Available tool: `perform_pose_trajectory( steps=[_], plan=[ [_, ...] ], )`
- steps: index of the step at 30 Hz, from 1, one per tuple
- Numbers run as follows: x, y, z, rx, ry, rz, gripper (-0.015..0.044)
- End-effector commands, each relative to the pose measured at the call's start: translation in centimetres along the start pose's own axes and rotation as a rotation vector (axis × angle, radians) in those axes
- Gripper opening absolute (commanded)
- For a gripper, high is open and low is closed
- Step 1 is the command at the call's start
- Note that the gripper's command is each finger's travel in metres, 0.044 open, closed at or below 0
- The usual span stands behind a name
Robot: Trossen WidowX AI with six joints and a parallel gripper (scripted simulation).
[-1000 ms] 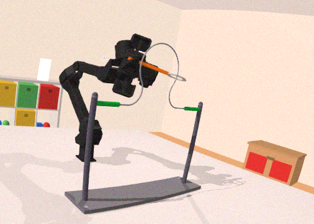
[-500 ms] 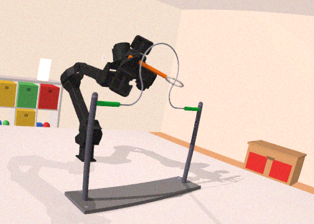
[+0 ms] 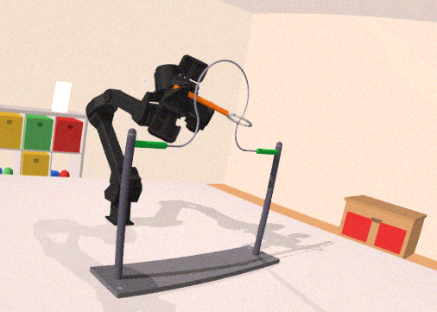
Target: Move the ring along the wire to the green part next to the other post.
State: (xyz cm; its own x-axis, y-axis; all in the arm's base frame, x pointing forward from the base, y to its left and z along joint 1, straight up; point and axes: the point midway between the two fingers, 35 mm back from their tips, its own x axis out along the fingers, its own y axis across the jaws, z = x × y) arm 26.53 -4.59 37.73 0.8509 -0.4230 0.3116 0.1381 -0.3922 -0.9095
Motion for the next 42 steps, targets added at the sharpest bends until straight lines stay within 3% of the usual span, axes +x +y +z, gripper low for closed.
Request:
perform_pose_trajectory(
  steps=[1,42],
  plan=[
    [-0.1,1.1,0.1,0.038,0.001,0.029,-0.0150],
    [-5.3,13.1,5.8,0.831,0.100,0.543,-0.0150]
  ],
)
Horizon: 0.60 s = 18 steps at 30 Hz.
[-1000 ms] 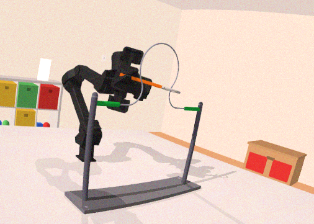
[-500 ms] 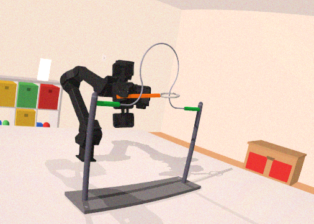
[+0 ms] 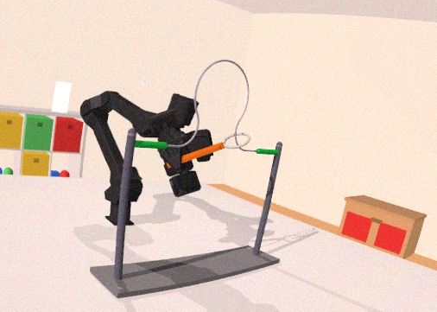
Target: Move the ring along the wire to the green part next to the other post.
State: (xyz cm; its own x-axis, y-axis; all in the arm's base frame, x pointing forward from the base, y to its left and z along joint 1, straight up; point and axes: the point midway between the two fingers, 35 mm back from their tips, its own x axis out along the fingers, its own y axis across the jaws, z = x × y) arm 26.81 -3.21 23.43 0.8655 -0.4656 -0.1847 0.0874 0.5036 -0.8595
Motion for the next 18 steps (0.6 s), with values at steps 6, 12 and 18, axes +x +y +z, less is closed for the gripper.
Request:
perform_pose_trajectory(
  steps=[6,12,18],
  plan=[
    [0.3,3.3,0.3,0.186,-0.039,0.104,-0.0150],
    [0.0,5.5,0.8,0.310,-0.045,0.174,-0.0150],
    [-0.8,7.6,1.6,0.437,-0.031,0.248,-0.0150]
  ],
)
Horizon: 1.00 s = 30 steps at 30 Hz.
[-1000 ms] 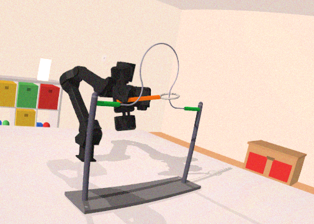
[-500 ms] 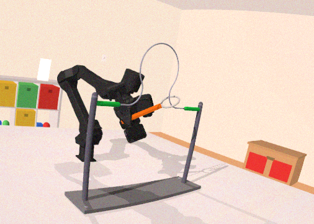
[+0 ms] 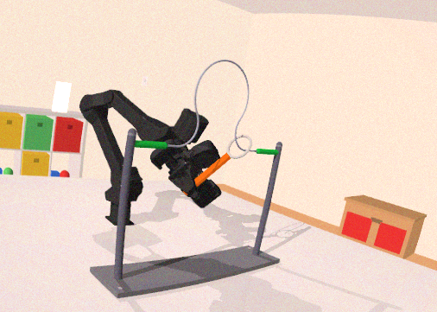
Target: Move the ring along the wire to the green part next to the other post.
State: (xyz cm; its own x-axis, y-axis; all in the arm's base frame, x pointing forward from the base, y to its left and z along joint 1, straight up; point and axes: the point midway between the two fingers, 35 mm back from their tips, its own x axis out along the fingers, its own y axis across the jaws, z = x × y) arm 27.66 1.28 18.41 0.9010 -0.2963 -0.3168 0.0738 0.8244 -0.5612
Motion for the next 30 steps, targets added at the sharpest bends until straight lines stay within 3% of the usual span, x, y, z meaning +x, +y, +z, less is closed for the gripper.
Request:
perform_pose_trajectory(
  steps=[1,30],
  plan=[
    [-0.2,1.4,0.0,0.073,0.010,0.041,-0.0150],
    [-2.3,8.9,2.3,0.467,0.054,0.246,-0.0150]
  ],
)
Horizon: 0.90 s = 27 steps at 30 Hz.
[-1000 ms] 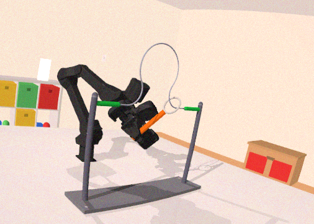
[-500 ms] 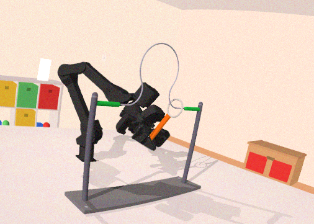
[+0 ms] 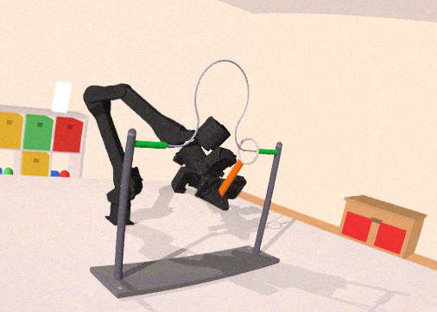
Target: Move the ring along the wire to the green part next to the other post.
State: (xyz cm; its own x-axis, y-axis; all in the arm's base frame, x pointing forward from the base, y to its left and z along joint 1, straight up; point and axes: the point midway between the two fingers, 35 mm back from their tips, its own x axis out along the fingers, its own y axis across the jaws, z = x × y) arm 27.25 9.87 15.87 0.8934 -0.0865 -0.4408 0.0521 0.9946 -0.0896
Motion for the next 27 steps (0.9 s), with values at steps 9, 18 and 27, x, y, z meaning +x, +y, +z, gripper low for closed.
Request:
perform_pose_trajectory(
  steps=[9,18,27],
  plan=[
    [-0.3,1.8,0.1,0.045,0.002,0.017,-0.0150],
    [-0.4,2.7,0.1,0.052,0.002,0.019,-0.0150],
    [-0.5,3.6,0.2,0.053,0.000,0.019,-0.0150]
  ],
)
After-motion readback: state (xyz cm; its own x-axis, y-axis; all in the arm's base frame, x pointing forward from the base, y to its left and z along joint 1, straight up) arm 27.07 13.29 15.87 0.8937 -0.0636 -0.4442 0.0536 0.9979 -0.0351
